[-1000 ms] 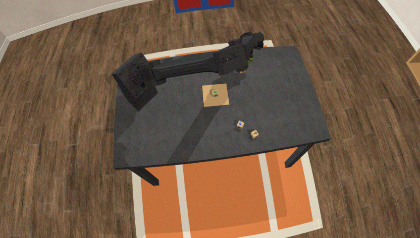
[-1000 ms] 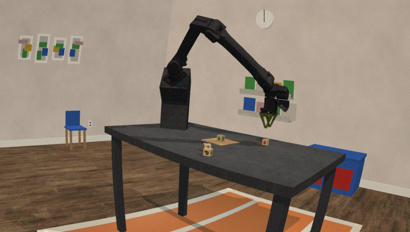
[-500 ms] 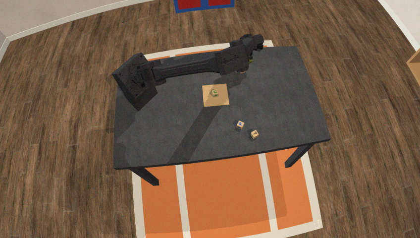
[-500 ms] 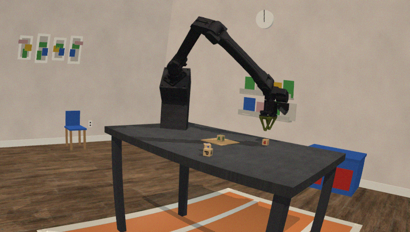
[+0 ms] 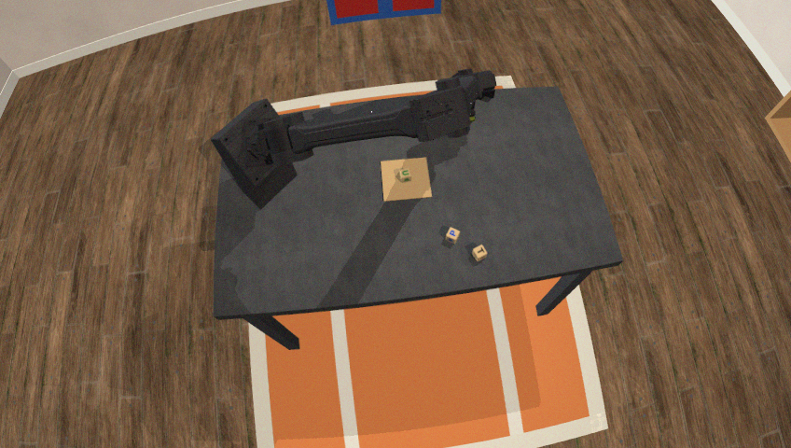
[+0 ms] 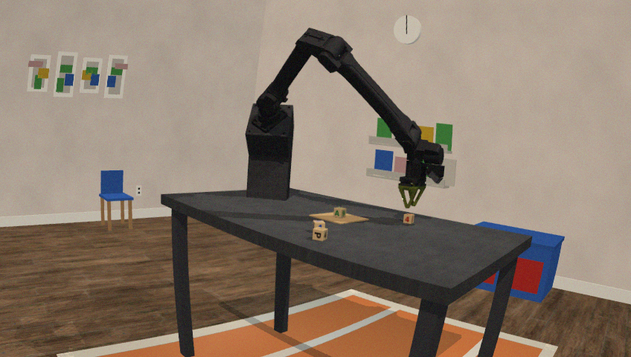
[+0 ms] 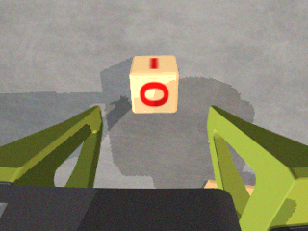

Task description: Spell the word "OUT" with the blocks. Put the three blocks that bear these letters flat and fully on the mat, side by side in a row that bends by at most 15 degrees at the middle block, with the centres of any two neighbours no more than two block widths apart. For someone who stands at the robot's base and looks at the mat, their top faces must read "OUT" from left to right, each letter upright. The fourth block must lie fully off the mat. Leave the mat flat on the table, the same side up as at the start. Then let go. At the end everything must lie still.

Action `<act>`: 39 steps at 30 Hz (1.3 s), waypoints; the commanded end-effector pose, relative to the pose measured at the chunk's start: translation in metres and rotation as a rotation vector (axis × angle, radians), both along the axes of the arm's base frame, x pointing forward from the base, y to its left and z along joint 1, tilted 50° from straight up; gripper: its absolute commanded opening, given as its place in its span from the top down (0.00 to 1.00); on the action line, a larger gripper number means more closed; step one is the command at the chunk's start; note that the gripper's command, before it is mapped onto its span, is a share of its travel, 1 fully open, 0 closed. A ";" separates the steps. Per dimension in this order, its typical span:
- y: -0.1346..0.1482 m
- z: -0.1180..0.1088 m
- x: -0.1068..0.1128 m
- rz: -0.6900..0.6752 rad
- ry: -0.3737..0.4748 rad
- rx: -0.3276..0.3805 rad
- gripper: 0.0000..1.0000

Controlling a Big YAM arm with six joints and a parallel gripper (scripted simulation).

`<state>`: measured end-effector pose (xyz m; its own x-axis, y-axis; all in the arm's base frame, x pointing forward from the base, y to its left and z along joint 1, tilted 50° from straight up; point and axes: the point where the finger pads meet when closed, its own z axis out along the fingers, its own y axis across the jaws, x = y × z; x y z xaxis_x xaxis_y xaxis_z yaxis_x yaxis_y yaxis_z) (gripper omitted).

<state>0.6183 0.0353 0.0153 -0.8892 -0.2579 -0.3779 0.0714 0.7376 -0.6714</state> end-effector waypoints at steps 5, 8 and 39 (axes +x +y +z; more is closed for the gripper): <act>-0.007 -0.002 0.016 0.006 -0.016 0.000 0.37; -0.009 -0.006 0.015 0.006 -0.012 -0.001 0.37; -0.009 -0.008 0.018 0.010 -0.013 -0.002 0.37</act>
